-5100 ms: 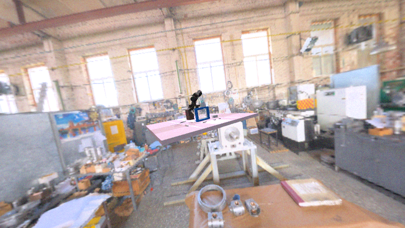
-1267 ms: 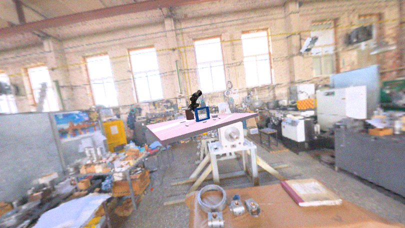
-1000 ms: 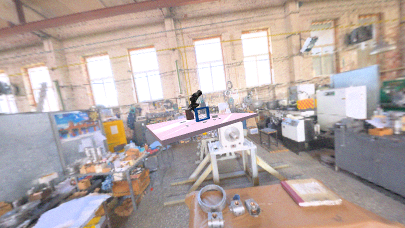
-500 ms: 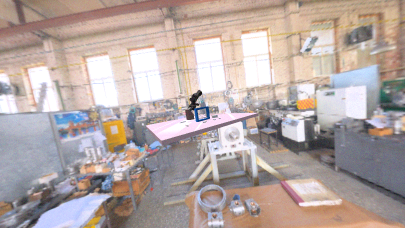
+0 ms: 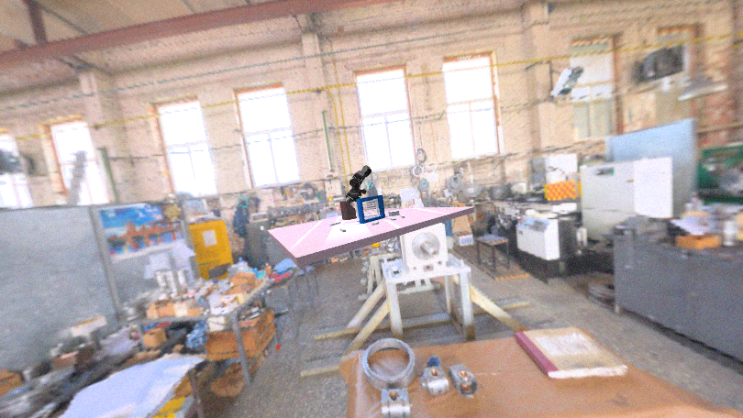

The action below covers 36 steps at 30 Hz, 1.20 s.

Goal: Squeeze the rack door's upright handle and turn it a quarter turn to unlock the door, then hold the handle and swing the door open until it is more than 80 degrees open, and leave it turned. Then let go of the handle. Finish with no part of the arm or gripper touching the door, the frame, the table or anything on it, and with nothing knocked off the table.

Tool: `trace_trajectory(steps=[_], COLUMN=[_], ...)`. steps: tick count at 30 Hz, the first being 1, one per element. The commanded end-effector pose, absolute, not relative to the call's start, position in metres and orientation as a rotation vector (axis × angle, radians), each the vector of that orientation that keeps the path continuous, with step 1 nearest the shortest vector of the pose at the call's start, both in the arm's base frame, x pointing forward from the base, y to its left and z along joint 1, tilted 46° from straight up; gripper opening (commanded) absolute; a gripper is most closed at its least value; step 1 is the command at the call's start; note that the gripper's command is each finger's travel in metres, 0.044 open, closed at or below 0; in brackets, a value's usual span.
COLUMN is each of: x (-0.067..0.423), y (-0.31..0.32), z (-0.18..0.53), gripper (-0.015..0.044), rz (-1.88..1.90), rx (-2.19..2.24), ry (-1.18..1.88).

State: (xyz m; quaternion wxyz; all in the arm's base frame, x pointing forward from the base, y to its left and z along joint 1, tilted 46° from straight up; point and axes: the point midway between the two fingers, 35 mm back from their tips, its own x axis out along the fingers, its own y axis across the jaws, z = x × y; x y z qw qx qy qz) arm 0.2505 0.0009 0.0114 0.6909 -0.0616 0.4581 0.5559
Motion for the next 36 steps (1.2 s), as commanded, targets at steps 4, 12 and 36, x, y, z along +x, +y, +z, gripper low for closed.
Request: trace_trajectory(steps=[4, 12, 36], x=[0.237, 0.225, 0.203], y=[0.012, 0.022, 0.058], z=[0.021, 0.033, 0.071], gripper=[0.0011, 0.0011, 0.0011], rz=[1.180, 1.115, 0.911], rx=[-0.038, 0.052, 0.315], ry=[1.094, 1.161, 1.339])
